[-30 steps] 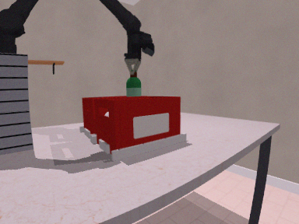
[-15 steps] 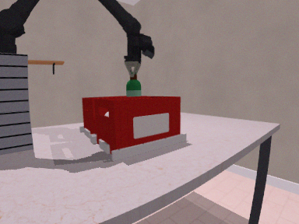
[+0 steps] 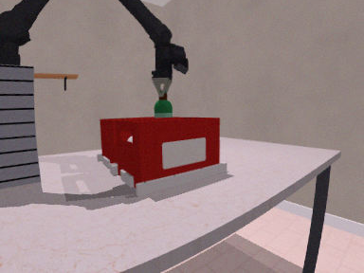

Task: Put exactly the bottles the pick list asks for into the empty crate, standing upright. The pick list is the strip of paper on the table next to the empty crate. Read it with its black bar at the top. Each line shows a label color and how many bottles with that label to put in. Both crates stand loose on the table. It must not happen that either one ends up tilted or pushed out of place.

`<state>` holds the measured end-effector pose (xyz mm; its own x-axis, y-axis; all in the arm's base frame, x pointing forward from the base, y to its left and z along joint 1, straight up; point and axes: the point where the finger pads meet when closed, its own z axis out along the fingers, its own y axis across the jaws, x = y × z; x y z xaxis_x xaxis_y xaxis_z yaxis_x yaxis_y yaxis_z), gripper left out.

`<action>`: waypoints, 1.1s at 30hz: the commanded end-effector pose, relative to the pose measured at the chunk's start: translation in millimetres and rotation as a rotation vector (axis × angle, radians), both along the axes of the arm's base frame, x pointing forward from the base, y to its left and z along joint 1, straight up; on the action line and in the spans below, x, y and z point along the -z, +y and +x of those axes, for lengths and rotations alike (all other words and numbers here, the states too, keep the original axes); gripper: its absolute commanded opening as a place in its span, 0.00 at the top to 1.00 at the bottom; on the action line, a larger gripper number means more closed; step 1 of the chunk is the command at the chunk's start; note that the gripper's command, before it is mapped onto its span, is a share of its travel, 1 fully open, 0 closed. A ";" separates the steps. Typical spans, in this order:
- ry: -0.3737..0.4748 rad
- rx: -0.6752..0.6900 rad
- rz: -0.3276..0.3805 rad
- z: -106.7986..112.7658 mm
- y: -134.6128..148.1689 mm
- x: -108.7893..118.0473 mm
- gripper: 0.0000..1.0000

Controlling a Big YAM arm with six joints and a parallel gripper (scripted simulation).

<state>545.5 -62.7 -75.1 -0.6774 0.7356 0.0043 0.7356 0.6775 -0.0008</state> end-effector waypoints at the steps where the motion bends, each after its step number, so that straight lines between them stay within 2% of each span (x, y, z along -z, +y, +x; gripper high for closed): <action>1: -0.072 0.008 -0.009 27.5 0.6 -18.5 1.00; 5: -0.075 0.007 -0.009 22.9 1.7 -20.1 1.00; 8: -0.083 0.007 -0.010 27.0 1.4 -21.8 1.00; 9: -0.102 0.007 -0.012 36.0 0.4 -26.7 1.00; 13: -0.072 0.007 -0.009 30.2 1.3 -6.2 1.00; 16: -0.088 0.006 -0.011 30.0 1.9 -14.9 1.00; 21: -0.092 0.007 -0.011 32.3 1.4 -11.4 1.00; 23: -0.067 0.006 -0.009 26.8 2.0 3.6 1.00; 25: -0.067 0.006 -0.009 26.8 2.0 3.6 1.00; 26: -0.084 0.006 -0.010 28.6 2.0 -5.9 1.00; 29: -0.087 0.006 -0.011 30.1 1.8 -3.7 1.00; 33: -0.062 0.007 -0.008 23.7 2.2 13.3 1.00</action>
<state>545.9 -62.4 -103.7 -0.6779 0.7351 0.0035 0.7351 0.6779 -0.0002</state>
